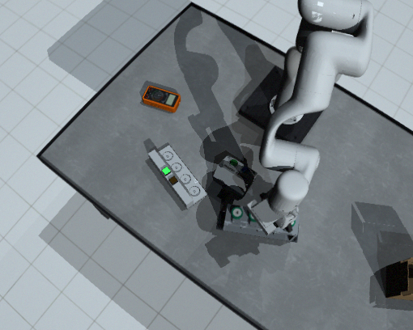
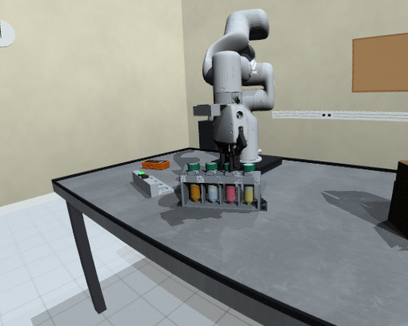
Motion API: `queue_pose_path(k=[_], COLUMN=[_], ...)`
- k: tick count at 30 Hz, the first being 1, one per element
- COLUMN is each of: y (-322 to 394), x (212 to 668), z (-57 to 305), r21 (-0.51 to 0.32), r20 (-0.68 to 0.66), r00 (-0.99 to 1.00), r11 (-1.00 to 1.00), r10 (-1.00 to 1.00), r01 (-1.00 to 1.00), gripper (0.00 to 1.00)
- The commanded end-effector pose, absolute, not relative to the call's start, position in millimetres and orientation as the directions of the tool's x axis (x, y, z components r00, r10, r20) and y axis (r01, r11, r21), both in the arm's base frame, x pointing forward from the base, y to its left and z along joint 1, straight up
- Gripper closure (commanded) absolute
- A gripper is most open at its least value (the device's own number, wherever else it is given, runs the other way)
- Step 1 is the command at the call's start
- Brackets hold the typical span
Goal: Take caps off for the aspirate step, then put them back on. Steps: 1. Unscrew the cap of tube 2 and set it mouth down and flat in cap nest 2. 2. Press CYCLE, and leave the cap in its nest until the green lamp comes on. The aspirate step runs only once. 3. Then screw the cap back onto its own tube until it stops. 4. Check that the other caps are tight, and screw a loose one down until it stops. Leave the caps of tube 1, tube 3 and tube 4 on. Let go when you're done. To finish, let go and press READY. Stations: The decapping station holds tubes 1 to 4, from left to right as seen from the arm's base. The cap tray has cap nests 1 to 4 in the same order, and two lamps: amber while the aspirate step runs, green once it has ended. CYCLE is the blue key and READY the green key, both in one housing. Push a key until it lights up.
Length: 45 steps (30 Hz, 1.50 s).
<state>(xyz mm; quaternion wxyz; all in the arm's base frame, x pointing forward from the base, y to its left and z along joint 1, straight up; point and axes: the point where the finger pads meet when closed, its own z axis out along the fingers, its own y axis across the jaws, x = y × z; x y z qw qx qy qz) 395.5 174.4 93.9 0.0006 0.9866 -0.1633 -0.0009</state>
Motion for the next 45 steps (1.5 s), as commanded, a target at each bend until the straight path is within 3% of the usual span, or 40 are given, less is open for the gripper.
queue_pose_path(k=[1, 10, 17, 19, 32, 36, 45], y=[175.2, 175.2, 175.2, 175.2, 175.2, 175.2, 175.2], x=[397.3, 397.3, 397.3, 397.3, 397.3, 397.3, 397.3], z=[95.7, 95.7, 95.4, 95.4, 94.8, 94.7, 94.3], r21=[-0.003, -0.003, -0.004, -0.004, -0.004, -0.004, -0.003], r20=[0.003, 0.003, 0.002, 0.002, -0.001, -0.001, -0.003], r00=[0.947, 0.947, 0.78, 0.78, 0.254, 0.162, -0.296], r11=[-0.947, -0.947, -0.78, -0.78, -0.254, -0.162, 0.296], r10=[-0.321, -0.321, -0.626, -0.626, -0.967, -0.987, -0.955], r01=[-0.321, -0.321, -0.626, -0.626, -0.967, -0.987, -0.955], gripper=[1.0, 1.0, 1.0, 1.0, 1.0, 1.0, 1.0])
